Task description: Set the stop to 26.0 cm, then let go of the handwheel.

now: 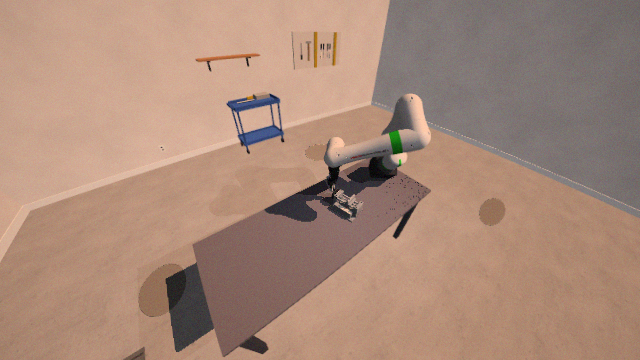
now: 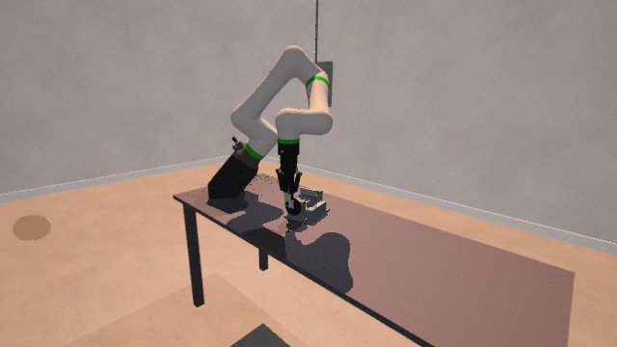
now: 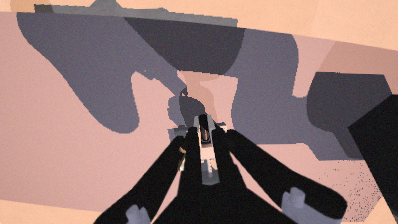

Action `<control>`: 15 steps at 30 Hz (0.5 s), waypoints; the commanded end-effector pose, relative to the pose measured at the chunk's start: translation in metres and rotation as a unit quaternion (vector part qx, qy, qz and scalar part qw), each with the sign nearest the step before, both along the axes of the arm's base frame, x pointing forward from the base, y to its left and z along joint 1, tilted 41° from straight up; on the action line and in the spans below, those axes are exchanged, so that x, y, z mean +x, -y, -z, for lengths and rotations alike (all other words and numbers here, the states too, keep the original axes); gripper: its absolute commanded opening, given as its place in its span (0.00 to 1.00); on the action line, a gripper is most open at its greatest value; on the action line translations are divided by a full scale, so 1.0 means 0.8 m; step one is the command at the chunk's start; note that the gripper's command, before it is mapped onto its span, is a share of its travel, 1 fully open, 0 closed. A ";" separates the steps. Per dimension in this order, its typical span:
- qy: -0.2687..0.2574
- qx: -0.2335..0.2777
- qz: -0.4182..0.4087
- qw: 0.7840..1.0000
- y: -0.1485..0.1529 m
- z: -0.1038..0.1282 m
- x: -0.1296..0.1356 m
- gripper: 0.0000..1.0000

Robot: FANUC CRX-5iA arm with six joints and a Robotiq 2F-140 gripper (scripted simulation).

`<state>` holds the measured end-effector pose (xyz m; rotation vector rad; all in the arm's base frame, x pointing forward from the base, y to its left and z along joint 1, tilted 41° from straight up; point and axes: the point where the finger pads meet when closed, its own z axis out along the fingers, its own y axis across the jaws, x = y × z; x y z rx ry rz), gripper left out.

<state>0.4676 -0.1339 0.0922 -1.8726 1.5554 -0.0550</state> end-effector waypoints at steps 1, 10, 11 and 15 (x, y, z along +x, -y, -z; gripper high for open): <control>0.000 0.000 0.000 1.000 -0.001 -0.004 0.008 0.04; 0.000 0.000 0.000 1.000 -0.007 -0.005 0.030 0.04; 0.000 0.000 0.000 1.000 -0.007 -0.005 0.030 0.04; 0.000 0.000 0.000 1.000 -0.010 -0.003 0.036 0.04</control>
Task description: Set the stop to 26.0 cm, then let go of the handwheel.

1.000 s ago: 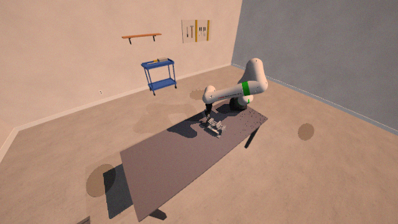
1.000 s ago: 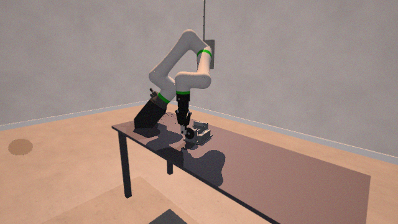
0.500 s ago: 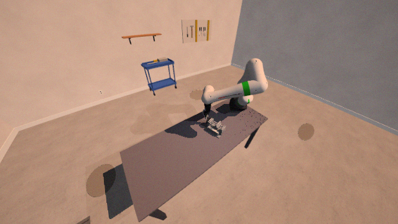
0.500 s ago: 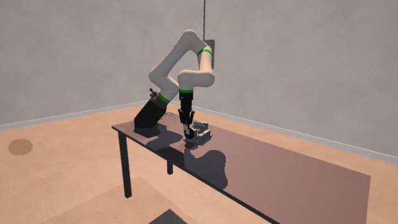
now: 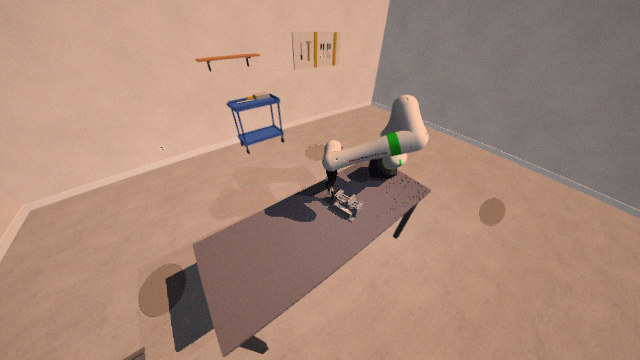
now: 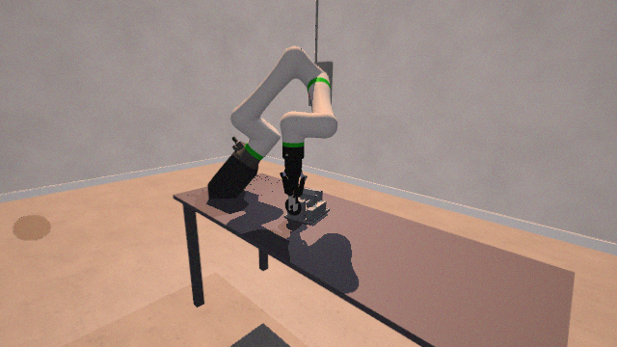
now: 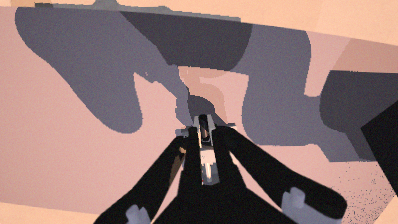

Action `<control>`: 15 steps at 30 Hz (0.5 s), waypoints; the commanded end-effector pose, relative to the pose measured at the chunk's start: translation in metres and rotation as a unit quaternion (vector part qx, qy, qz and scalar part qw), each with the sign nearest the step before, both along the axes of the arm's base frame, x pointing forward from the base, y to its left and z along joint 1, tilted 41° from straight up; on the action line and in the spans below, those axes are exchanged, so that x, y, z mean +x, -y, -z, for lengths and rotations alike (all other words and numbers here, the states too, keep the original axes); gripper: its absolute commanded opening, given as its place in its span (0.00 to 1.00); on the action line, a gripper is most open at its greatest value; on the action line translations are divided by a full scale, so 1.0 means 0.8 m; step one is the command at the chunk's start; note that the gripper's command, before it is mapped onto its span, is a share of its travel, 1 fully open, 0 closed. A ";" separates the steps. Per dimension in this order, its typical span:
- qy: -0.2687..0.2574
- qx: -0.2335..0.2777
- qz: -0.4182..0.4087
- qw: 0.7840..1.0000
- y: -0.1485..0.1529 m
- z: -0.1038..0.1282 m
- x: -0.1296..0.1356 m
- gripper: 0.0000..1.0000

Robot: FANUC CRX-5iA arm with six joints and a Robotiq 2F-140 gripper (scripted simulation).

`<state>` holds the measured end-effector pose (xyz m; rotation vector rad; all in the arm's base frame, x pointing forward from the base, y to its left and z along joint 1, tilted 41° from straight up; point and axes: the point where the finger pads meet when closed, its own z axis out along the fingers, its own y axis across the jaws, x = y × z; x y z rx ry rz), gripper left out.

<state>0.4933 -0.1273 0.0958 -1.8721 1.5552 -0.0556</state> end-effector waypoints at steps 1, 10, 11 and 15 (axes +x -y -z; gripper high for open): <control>0.000 0.000 0.000 1.000 -0.003 0.003 0.006 0.04; 0.000 0.000 0.000 1.000 -0.014 0.019 0.020 0.04; 0.000 0.000 0.000 1.000 -0.016 0.022 0.020 0.04; 0.000 0.000 0.000 1.000 -0.018 0.027 0.021 0.04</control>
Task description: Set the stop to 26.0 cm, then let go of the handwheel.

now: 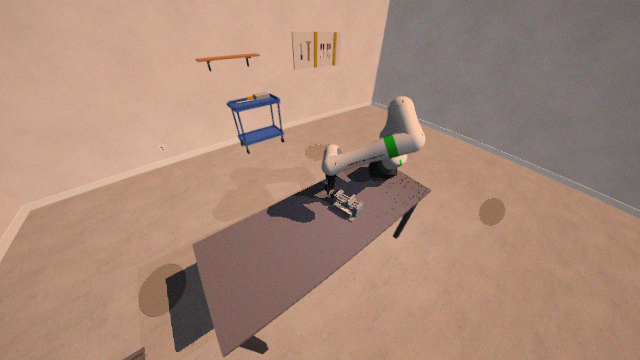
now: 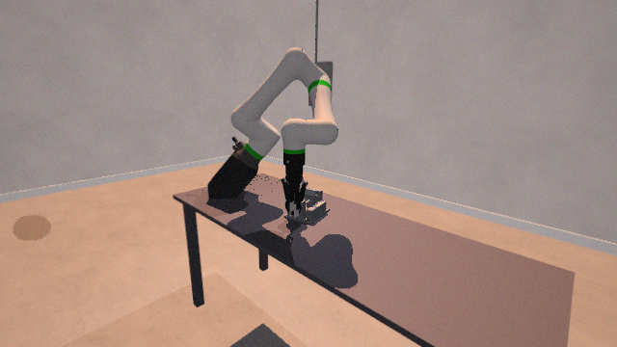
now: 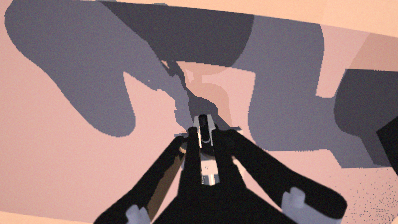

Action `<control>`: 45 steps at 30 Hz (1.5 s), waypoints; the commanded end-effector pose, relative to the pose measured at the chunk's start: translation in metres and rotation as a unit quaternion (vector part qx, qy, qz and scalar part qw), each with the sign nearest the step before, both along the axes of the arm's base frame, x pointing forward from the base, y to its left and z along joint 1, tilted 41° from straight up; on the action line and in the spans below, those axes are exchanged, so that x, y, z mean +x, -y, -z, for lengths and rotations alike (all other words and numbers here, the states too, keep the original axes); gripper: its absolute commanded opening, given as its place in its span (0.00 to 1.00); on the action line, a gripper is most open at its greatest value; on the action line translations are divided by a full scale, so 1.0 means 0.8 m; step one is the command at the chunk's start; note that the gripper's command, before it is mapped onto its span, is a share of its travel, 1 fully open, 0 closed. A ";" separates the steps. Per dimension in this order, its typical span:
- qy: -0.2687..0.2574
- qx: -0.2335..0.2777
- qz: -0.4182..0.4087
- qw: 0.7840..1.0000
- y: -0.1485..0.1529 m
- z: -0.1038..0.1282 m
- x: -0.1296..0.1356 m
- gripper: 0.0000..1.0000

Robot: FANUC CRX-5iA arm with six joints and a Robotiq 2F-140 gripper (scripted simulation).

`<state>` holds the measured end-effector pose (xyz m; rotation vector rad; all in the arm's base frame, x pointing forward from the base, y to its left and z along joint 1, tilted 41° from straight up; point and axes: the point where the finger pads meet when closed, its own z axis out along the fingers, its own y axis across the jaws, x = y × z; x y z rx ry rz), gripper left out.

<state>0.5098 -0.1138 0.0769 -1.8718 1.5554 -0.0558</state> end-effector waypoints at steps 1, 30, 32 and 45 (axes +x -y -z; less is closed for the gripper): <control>0.000 0.000 0.000 1.000 -0.003 0.006 0.000 0.04; 0.000 0.000 0.000 1.000 -0.008 0.044 -0.034 0.04; 0.000 0.000 0.000 1.000 -0.008 0.045 -0.036 0.04; 0.000 0.000 0.000 1.000 -0.002 0.043 -0.052 0.04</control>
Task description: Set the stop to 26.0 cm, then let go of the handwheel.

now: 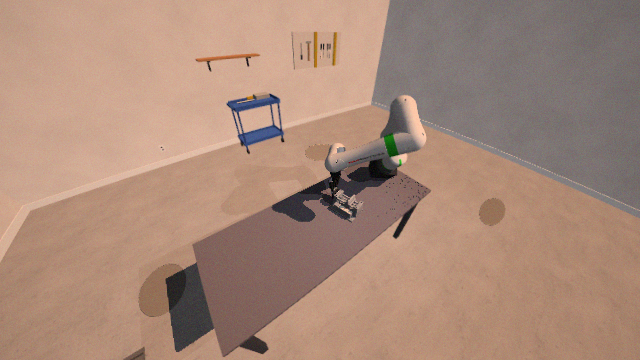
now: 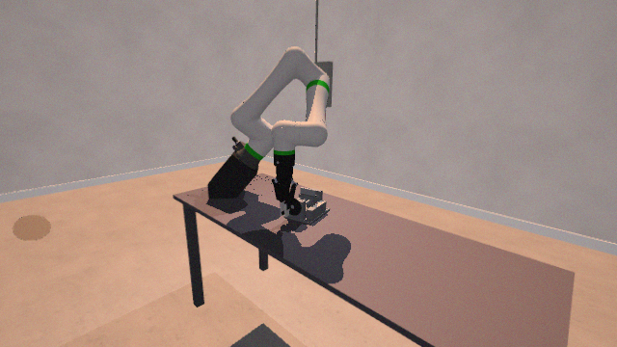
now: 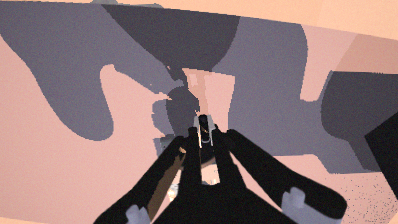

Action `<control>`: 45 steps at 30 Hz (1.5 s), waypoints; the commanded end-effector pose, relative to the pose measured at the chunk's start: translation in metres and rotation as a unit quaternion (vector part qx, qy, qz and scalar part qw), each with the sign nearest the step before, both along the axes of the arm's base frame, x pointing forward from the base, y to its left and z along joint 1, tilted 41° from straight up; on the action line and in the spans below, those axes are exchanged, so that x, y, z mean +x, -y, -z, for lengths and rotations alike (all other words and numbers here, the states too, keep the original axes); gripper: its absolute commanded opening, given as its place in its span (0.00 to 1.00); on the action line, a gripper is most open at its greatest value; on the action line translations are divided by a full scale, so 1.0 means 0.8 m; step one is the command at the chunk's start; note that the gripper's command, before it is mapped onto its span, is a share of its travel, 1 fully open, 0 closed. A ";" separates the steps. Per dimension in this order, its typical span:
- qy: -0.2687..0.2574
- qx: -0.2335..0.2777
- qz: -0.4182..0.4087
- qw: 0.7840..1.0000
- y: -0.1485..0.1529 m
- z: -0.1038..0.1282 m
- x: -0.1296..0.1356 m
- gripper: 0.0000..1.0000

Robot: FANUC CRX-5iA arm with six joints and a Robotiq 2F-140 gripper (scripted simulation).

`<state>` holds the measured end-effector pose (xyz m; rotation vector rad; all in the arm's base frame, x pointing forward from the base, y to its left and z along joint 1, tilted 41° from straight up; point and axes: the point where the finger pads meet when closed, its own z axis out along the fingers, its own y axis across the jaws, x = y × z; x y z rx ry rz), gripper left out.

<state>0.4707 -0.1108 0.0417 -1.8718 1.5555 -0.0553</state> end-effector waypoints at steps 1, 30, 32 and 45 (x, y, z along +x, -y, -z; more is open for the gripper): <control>0.000 0.000 0.000 1.000 0.002 -0.001 -0.004 0.04; 0.000 0.000 0.000 1.000 0.013 -0.015 -0.020 0.04; 0.000 0.000 0.000 1.000 0.014 -0.017 -0.021 0.04; 0.000 0.000 0.000 1.000 0.017 -0.022 -0.023 0.04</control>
